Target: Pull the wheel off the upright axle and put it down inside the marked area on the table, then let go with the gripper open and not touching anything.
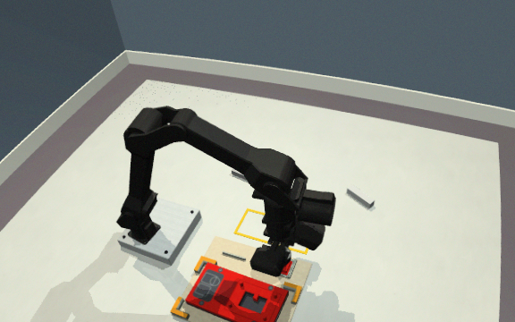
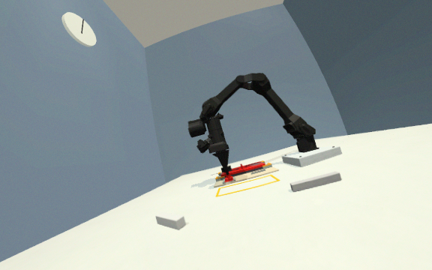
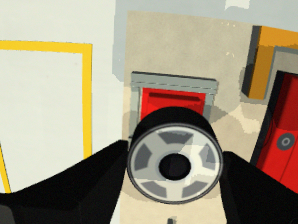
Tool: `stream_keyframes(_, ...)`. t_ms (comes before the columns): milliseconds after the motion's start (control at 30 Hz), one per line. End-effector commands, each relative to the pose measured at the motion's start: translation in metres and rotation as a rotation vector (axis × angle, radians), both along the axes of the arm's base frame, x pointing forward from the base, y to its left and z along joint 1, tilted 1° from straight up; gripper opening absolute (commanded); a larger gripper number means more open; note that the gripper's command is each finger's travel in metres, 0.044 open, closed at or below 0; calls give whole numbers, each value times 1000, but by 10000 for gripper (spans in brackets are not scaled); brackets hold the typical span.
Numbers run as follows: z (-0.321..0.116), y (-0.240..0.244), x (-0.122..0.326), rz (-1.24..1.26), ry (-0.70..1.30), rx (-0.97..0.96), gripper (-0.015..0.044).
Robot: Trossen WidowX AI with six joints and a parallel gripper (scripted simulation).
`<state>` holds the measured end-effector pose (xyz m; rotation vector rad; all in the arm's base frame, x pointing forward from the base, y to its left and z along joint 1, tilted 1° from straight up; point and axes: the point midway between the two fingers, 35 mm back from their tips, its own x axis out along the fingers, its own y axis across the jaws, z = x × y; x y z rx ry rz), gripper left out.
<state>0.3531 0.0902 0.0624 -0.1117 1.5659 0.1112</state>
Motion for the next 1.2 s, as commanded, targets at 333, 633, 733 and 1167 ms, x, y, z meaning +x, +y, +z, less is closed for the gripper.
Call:
stream_keyframes(333,8,0,0,3,-6,1,0)
stream_keyframes(633,11,0,0,4,-6,1,0)
stream_keyframes(733,12,0,0,4,-6,1,0)
stream_keyframes(1167,17,0,0,5,-5,2,0)
